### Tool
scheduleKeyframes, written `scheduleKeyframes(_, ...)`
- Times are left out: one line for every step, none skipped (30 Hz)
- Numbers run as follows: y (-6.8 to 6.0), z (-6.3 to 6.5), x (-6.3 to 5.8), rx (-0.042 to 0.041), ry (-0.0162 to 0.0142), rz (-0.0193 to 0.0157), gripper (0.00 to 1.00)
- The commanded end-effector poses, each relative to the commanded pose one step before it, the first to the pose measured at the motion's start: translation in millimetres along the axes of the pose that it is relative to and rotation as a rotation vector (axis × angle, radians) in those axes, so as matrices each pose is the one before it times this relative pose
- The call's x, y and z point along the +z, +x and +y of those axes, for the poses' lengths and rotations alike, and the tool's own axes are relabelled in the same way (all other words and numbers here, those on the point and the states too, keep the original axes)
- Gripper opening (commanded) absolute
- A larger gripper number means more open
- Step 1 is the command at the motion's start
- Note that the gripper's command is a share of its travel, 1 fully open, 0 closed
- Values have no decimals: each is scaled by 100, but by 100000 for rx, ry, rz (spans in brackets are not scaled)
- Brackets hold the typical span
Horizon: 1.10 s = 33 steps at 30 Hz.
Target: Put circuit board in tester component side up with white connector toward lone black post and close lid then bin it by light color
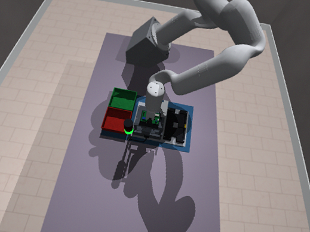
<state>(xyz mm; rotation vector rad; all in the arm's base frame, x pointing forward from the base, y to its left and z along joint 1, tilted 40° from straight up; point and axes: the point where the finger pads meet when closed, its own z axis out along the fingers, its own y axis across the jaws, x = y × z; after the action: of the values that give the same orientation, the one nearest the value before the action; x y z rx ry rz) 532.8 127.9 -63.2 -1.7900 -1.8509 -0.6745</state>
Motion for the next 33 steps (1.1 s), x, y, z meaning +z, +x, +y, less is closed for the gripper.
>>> scheduleKeyframes(-4, 75, -64, -38, -141, -18, 95)
scheduleKeyframes(0, 0, 0, 0, 0, 0, 95)
scheduleKeyframes(0, 0, 0, 0, 0, 0, 89)
scheduleKeyframes(0, 0, 0, 0, 0, 0, 89)
scheduleKeyframes(0, 0, 0, 0, 0, 0, 89)
scheduleKeyframes(0, 0, 0, 0, 0, 0, 89)
scheduleKeyframes(0, 0, 0, 0, 0, 0, 89)
scheduleKeyframes(0, 0, 0, 0, 0, 0, 89)
scheduleKeyframes(0, 0, 0, 0, 0, 0, 89)
scheduleKeyframes(0, 0, 0, 0, 0, 0, 89)
scheduleKeyframes(0, 0, 0, 0, 0, 0, 89)
scheduleKeyframes(0, 0, 0, 0, 0, 0, 89)
scheduleKeyframes(0, 0, 0, 0, 0, 0, 89)
scheduleKeyframes(0, 0, 0, 0, 0, 0, 89)
scheduleKeyframes(0, 0, 0, 0, 0, 0, 89)
scheduleKeyframes(0, 0, 0, 0, 0, 0, 89)
scheduleKeyframes(0, 0, 0, 0, 0, 0, 85)
scheduleKeyframes(0, 0, 0, 0, 0, 0, 85)
scheduleKeyframes(0, 0, 0, 0, 0, 0, 85)
scheduleKeyframes(0, 0, 0, 0, 0, 0, 85)
scheduleKeyframes(0, 0, 0, 0, 0, 0, 85)
scheduleKeyframes(0, 0, 0, 0, 0, 0, 85)
scheduleKeyframes(0, 0, 0, 0, 0, 0, 85)
scheduleKeyframes(0, 0, 0, 0, 0, 0, 85)
scheduleKeyframes(0, 0, 0, 0, 0, 0, 85)
scheduleKeyframes(0, 0, 0, 0, 0, 0, 85)
scheduleKeyframes(0, 0, 0, 0, 0, 0, 85)
scheduleKeyframes(0, 0, 0, 0, 0, 0, 85)
scheduleKeyframes(0, 0, 0, 0, 0, 0, 85)
scheduleKeyframes(0, 0, 0, 0, 0, 0, 85)
scheduleKeyframes(0, 0, 0, 0, 0, 0, 82)
scheduleKeyframes(0, 0, 0, 0, 0, 0, 82)
scheduleKeyframes(0, 0, 0, 0, 0, 0, 82)
